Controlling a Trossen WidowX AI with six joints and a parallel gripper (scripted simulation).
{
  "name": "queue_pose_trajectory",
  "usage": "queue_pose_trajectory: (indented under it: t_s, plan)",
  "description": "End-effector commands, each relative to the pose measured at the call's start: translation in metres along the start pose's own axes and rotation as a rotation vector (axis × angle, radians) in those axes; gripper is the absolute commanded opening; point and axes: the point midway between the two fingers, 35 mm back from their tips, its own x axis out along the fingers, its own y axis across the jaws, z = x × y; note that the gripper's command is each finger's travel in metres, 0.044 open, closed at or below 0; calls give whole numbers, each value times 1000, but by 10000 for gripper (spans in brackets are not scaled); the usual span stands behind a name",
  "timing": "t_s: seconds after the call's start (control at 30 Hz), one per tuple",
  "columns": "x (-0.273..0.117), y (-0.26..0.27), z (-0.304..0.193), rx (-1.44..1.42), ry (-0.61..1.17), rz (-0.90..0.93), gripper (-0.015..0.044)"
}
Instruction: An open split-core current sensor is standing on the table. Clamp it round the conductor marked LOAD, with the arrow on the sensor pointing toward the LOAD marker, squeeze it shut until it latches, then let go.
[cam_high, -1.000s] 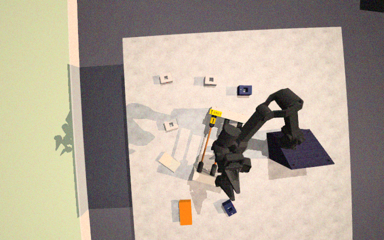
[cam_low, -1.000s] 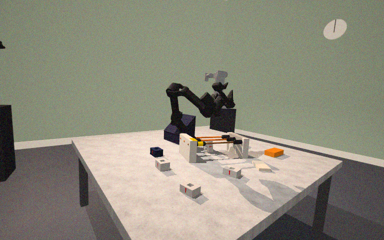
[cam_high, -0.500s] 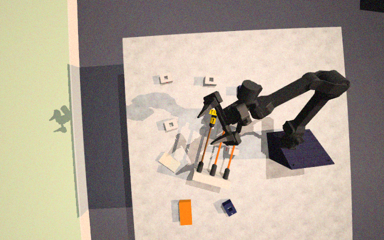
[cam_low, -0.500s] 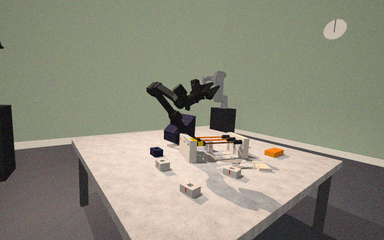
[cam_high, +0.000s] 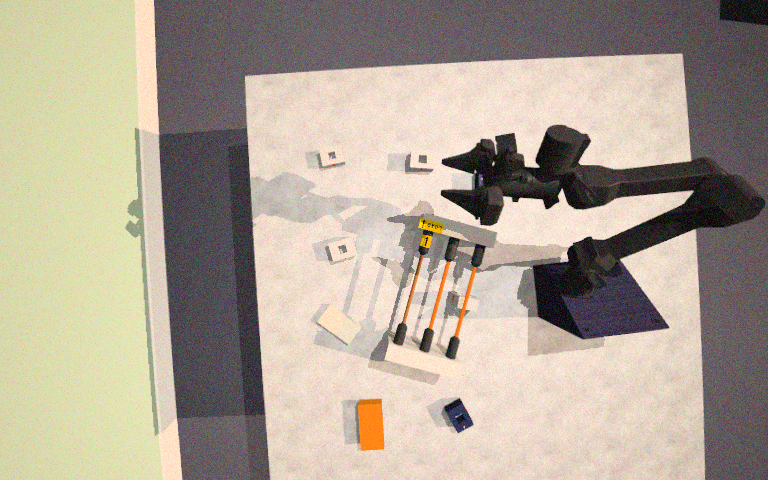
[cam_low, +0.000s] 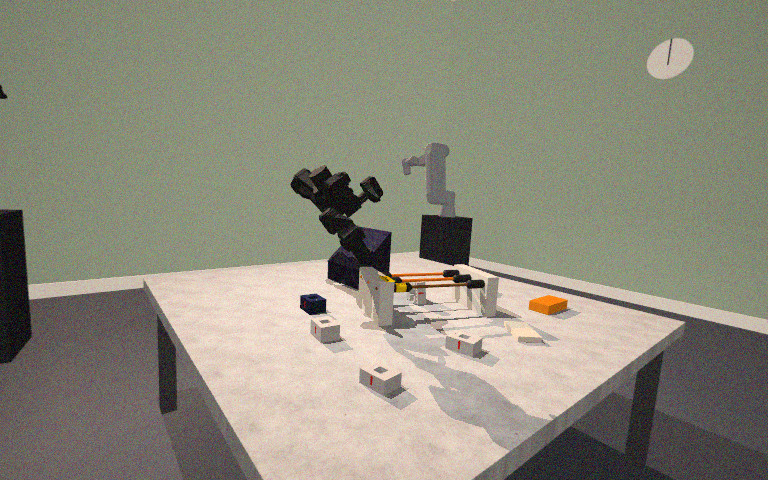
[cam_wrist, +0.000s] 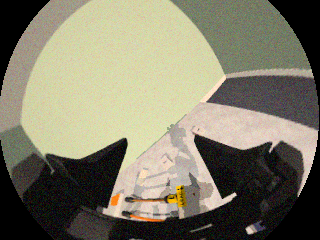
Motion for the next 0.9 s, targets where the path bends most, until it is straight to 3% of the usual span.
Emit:
queue_pose_trajectory:
  t_s: [0.0, 0.13, 0.33, 0.53, 0.63, 0.87]
  plan:
    - [-4, -5, -7, 28, 22, -32, 440]
    - [0, -5, -16, 47, 78, -52, 440]
    - [13, 6, -95, 57, 549, -273, 440]
    - [-12, 17, -132, -280, 886, -546, 440]
    - [-17, 20, -129, -415, 918, -602, 440]
    - [-17, 20, -129, -415, 918, -602, 440]
